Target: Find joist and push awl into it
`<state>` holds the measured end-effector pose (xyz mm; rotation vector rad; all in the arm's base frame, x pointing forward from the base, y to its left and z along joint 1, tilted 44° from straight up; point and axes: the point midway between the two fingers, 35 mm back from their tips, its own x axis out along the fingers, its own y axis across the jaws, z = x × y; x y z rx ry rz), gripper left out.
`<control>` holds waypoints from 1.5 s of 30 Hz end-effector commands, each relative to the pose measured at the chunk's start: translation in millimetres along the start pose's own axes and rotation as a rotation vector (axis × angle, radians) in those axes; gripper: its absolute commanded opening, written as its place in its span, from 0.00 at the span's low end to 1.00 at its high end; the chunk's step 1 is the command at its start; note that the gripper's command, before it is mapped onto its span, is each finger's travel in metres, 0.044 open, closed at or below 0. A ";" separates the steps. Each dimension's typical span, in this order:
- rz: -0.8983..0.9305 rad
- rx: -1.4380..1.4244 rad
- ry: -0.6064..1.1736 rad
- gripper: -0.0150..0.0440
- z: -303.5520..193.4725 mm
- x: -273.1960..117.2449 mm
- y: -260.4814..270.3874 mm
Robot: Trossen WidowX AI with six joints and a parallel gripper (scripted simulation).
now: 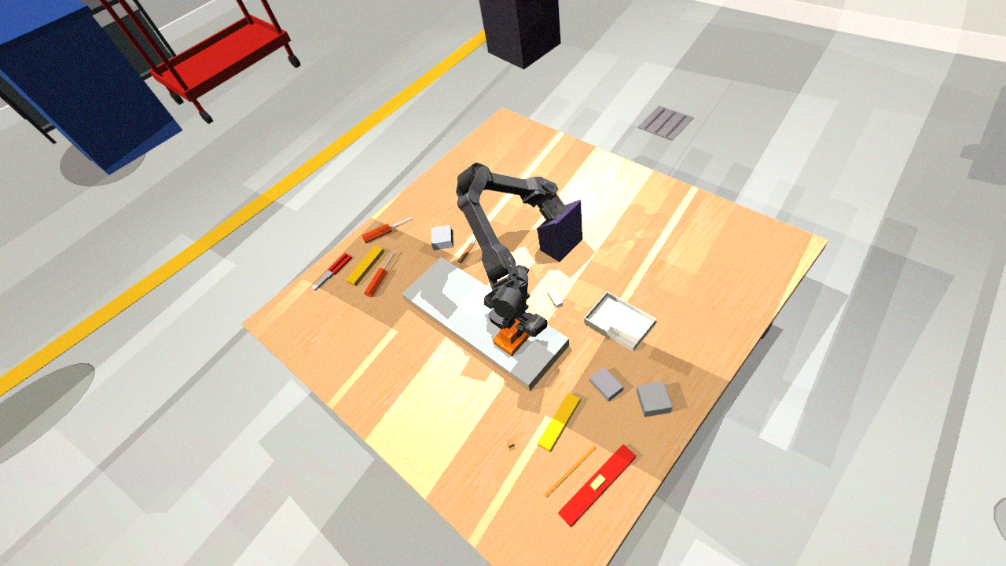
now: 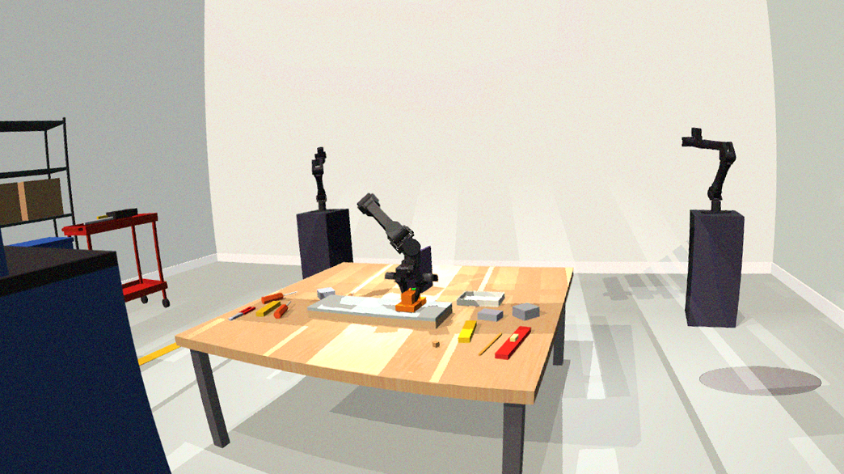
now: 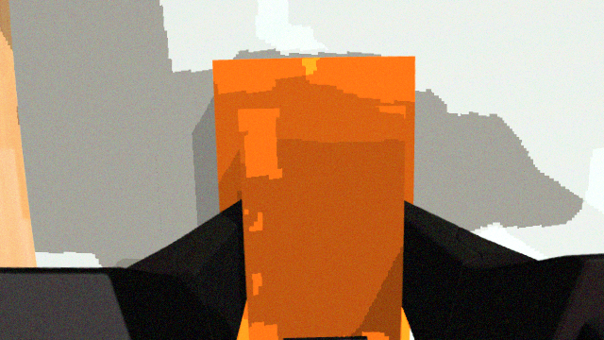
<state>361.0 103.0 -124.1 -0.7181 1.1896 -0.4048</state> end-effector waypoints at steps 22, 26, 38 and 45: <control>0.006 0.003 0.001 0.25 -0.5 -0.7 55.5; 0.007 0.003 0.001 0.25 -0.4 -1.0 64.3; 0.006 0.002 0.001 0.25 -0.2 -1.1 64.1; 0.006 0.003 0.002 0.25 -0.5 -0.6 50.7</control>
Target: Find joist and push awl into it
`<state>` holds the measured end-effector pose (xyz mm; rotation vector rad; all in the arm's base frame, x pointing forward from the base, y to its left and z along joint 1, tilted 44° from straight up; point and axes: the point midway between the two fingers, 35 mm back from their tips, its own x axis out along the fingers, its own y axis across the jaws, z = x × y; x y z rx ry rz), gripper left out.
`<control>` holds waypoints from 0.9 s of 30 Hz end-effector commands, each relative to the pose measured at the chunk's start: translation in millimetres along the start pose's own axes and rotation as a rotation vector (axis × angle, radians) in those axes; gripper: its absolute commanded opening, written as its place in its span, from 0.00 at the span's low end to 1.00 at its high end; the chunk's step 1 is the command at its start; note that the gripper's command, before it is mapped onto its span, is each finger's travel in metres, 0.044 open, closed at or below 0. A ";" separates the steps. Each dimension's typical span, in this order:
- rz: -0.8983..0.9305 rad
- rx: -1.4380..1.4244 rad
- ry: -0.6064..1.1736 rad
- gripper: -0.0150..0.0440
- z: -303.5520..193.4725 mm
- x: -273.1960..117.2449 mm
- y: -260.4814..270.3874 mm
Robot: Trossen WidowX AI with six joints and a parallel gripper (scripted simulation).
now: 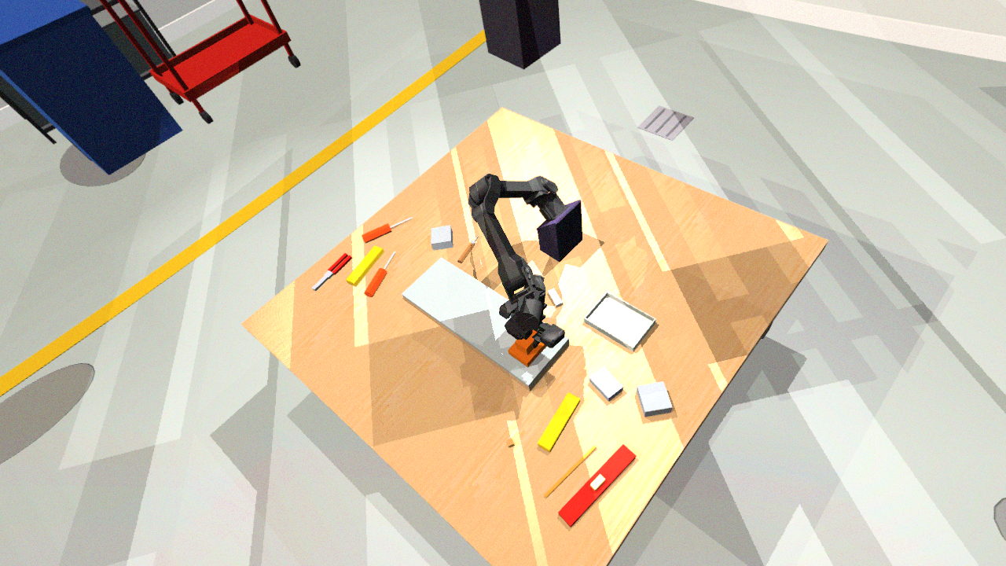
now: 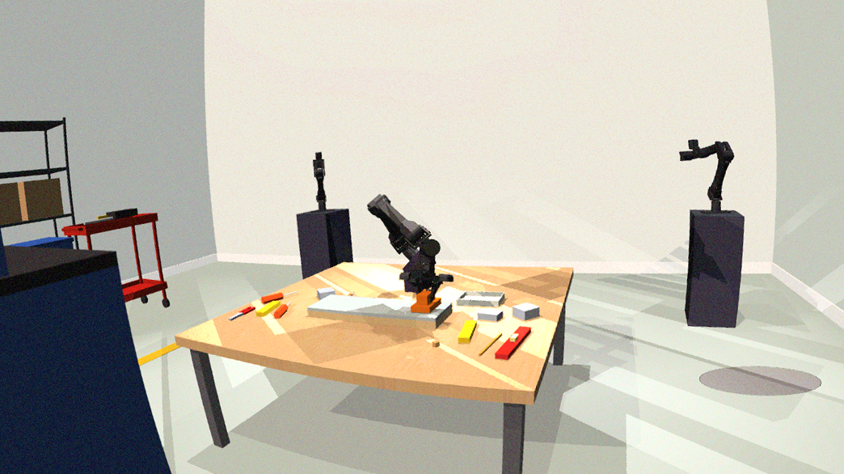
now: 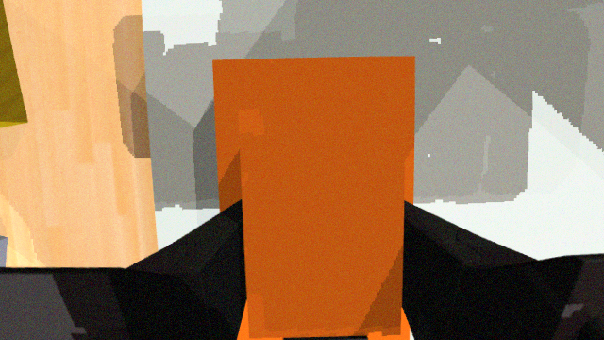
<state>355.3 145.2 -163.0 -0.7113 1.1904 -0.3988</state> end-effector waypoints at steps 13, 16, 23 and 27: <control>-0.003 0.000 0.003 0.25 0.1 1.4 -35.5; -0.004 0.000 0.003 0.25 0.1 1.4 -42.1; -0.005 -0.001 0.004 0.25 0.1 1.6 -57.5; -0.005 -0.001 0.004 0.25 0.1 1.7 -66.3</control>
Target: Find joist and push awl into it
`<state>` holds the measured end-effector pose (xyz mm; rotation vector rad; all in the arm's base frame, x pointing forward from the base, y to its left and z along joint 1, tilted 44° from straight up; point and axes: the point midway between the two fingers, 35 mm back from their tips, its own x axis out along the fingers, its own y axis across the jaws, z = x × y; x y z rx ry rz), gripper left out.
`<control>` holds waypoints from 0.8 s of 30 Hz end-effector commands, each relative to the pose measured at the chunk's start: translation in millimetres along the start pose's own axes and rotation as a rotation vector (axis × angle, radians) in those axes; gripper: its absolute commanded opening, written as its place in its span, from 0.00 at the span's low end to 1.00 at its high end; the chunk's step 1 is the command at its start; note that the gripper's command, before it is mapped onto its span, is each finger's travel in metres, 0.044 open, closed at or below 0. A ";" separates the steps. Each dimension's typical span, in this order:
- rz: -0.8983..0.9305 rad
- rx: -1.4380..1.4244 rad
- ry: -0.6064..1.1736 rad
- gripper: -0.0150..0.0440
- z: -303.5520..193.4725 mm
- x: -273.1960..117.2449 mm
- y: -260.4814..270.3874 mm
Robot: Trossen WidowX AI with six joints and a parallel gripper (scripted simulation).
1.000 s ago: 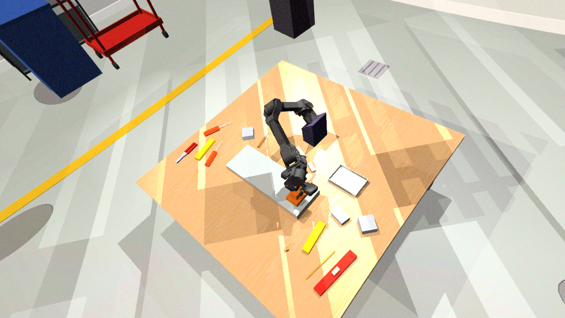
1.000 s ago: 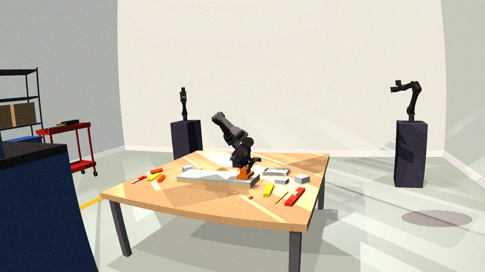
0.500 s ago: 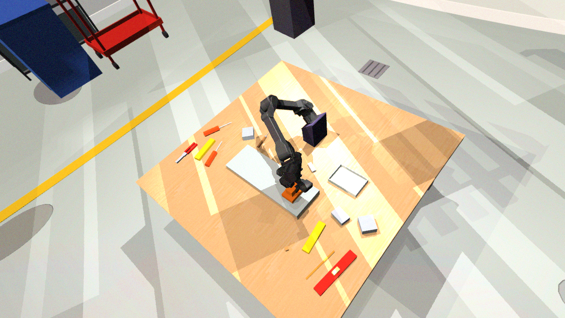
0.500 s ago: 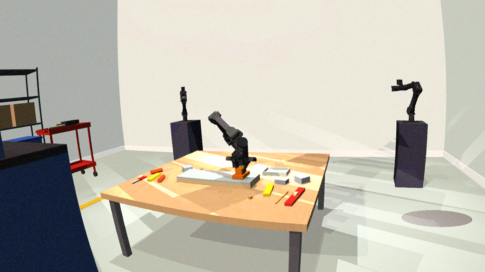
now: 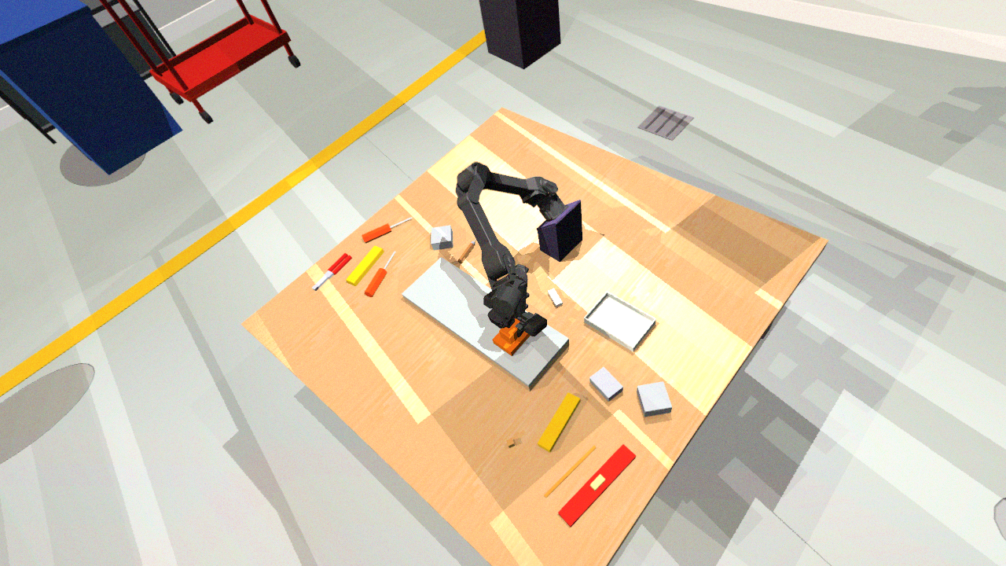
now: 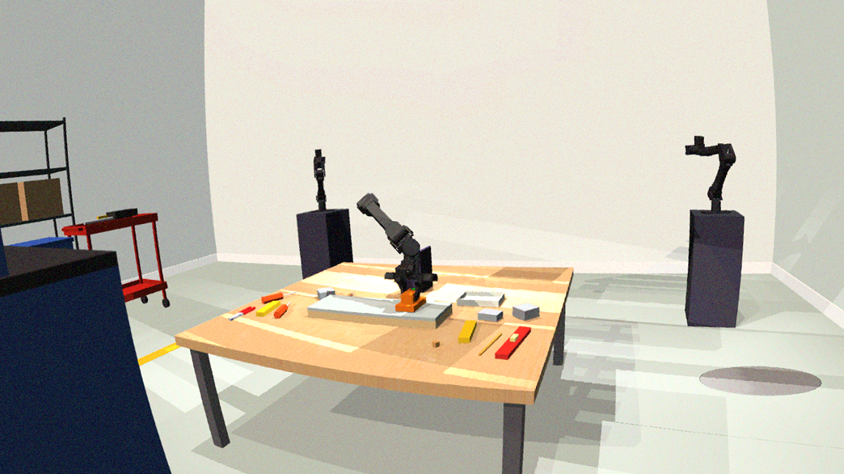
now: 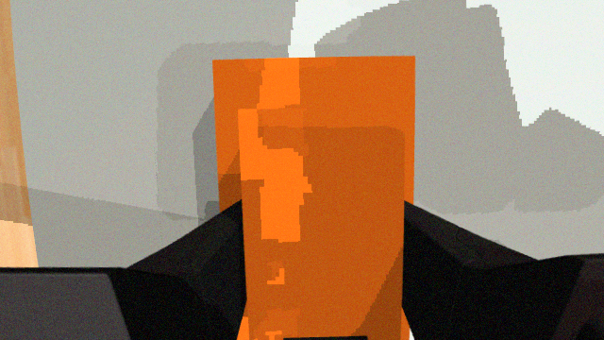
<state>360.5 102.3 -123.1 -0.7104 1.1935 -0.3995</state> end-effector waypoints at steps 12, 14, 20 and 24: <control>-0.007 -0.002 0.001 0.25 -0.1 1.0 -33.9; -0.007 -0.002 0.001 0.25 -0.1 1.0 -38.4; -0.008 -0.002 0.001 0.25 -0.1 1.0 -51.6; -0.008 -0.003 0.001 0.25 -0.1 1.1 -60.4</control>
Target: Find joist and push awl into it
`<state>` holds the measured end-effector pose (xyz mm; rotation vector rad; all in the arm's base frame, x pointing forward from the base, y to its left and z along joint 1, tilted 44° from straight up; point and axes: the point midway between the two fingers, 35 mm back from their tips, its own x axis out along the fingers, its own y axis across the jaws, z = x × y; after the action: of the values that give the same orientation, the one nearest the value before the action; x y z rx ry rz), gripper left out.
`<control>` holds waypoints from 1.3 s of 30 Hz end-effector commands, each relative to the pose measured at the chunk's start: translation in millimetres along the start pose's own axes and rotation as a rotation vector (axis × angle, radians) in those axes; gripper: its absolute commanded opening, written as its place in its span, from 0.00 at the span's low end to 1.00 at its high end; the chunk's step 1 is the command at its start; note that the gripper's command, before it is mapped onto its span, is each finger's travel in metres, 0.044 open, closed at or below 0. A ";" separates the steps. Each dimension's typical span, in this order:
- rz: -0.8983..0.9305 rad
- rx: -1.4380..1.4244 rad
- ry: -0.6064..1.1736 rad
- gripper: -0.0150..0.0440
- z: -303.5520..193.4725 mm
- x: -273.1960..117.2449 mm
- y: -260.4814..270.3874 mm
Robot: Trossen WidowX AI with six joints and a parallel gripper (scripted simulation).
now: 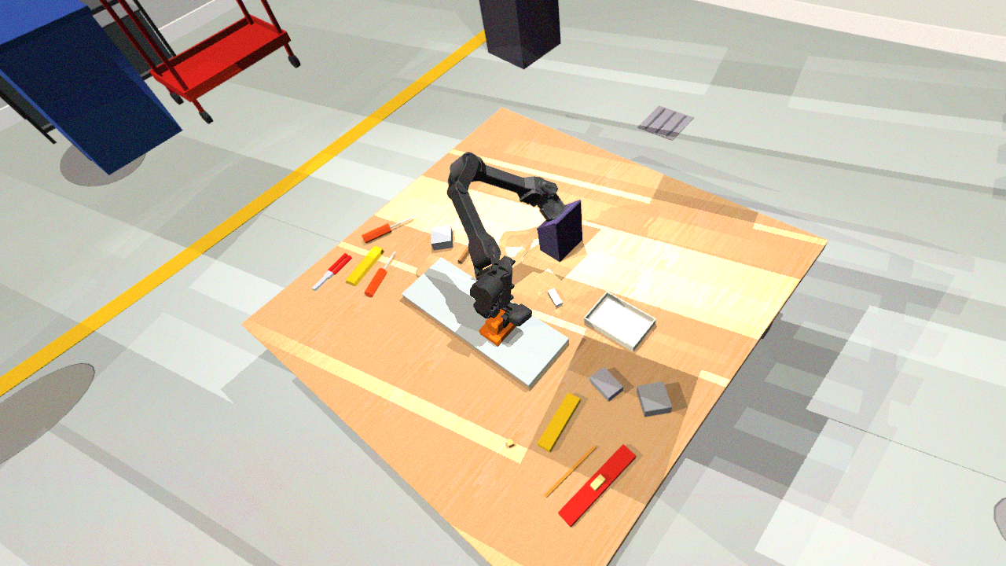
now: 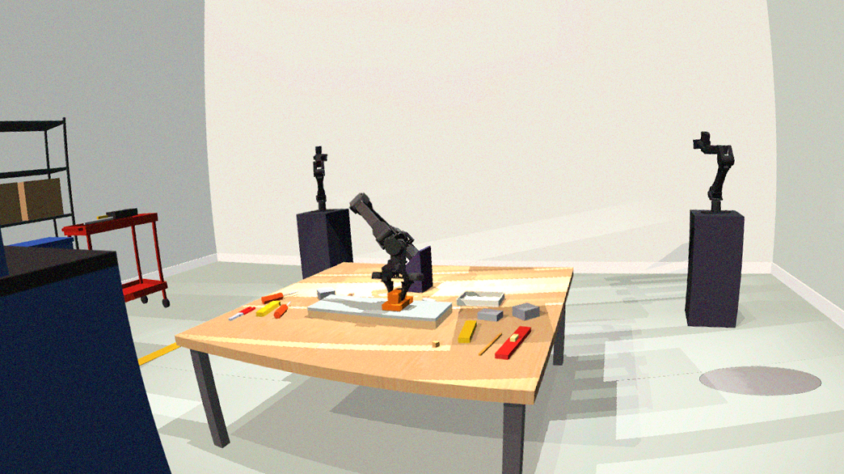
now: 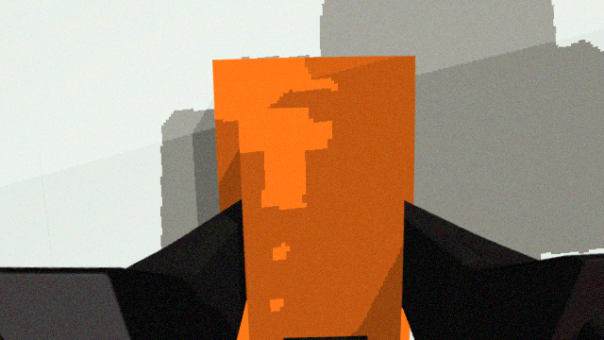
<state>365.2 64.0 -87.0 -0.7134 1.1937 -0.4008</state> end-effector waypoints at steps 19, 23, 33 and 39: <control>-0.008 -0.002 0.001 0.25 -0.3 0.8 -49.3; -0.008 -0.002 0.001 0.25 -0.2 0.8 -58.1; -0.009 -0.002 0.002 0.25 -0.1 0.7 -80.2; -0.009 -0.003 0.002 0.25 -0.1 0.7 -93.4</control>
<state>372.9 1.6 -27.3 -0.7201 1.1925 -0.4064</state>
